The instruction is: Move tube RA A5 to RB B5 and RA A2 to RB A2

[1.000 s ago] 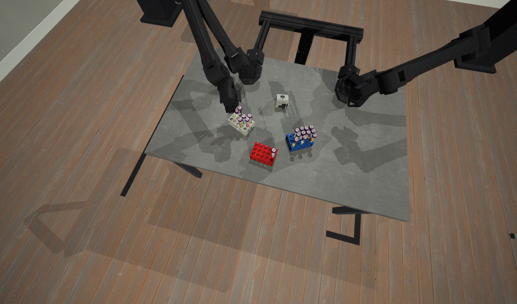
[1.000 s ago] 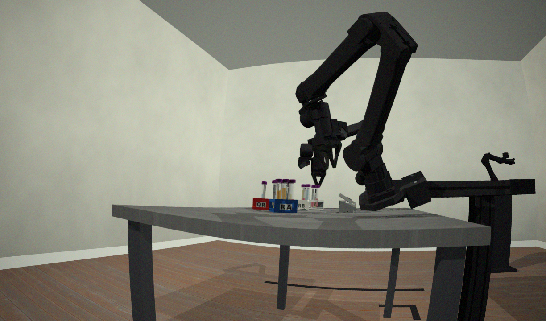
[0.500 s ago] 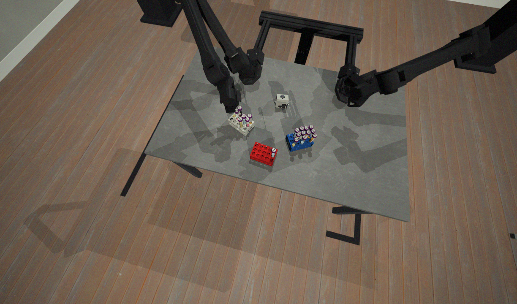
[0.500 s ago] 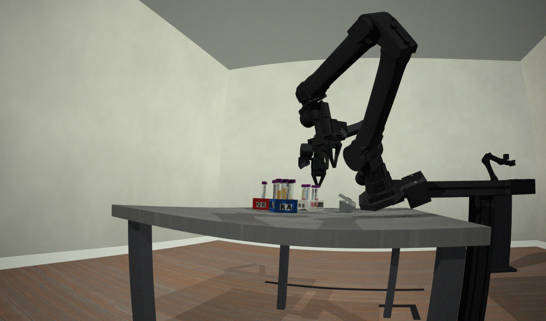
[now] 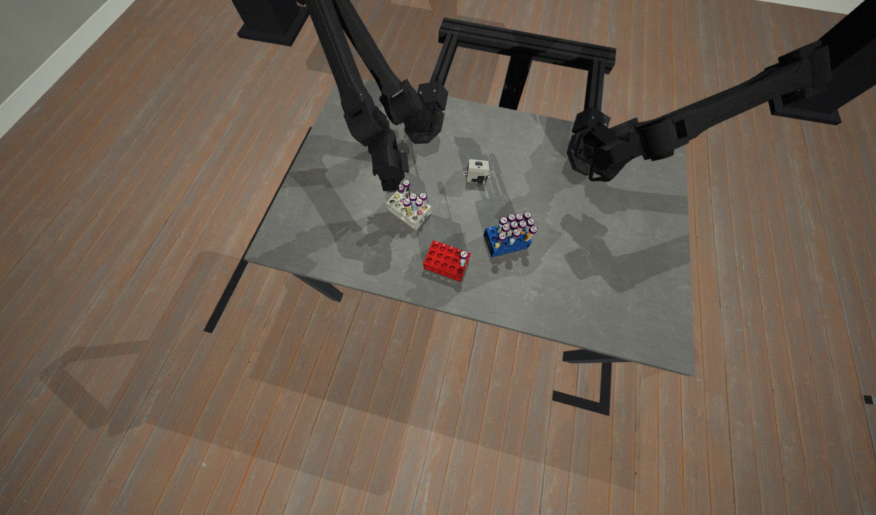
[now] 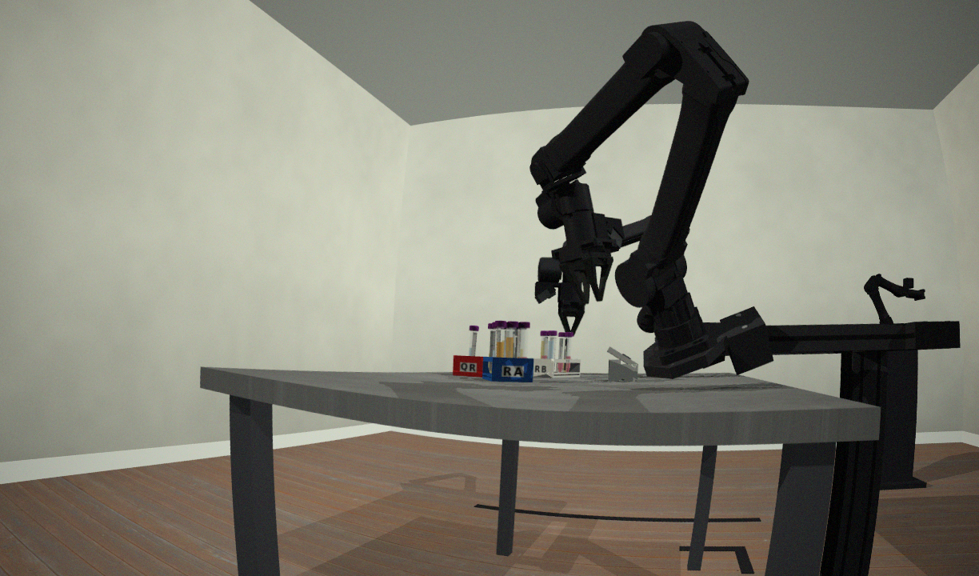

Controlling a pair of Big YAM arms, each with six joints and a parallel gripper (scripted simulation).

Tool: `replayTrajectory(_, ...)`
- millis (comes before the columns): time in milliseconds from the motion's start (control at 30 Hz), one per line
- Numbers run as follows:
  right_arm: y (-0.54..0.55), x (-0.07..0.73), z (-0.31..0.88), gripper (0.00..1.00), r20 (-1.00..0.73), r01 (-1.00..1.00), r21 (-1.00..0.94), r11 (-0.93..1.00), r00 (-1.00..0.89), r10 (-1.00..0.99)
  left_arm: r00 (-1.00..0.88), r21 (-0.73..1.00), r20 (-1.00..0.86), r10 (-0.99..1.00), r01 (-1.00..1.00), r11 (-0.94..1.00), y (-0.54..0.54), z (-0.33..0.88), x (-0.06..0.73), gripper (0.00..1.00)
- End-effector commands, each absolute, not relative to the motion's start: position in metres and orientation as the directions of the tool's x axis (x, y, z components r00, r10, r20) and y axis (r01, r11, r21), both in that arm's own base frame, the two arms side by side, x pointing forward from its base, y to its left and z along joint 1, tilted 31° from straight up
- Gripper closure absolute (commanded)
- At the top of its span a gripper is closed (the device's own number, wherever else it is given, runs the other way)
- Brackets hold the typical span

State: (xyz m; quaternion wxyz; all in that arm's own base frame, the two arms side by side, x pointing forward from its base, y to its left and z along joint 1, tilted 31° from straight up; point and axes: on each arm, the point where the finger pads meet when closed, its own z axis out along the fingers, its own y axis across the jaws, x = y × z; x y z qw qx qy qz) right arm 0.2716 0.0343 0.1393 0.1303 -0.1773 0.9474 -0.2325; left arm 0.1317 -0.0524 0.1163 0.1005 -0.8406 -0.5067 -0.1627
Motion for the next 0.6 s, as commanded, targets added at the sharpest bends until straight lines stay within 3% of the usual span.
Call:
replayTrajectory(0,0.037,0.277,0.146,0.70,-0.182,-0.269,-0.485,0.832,-0.900,-0.397,0.427,0.021,0.367,0.826,0.884,-0.467,-0.059,0.125,0.137,0.70)
replayTrajectory(567,0.037,0.267,0.140,0.70,-0.156,-0.284,-0.486,0.826,-0.902,-0.402,0.427,0.021,0.367,0.826,0.884,-0.467,-0.059,0.125,0.137,0.70)
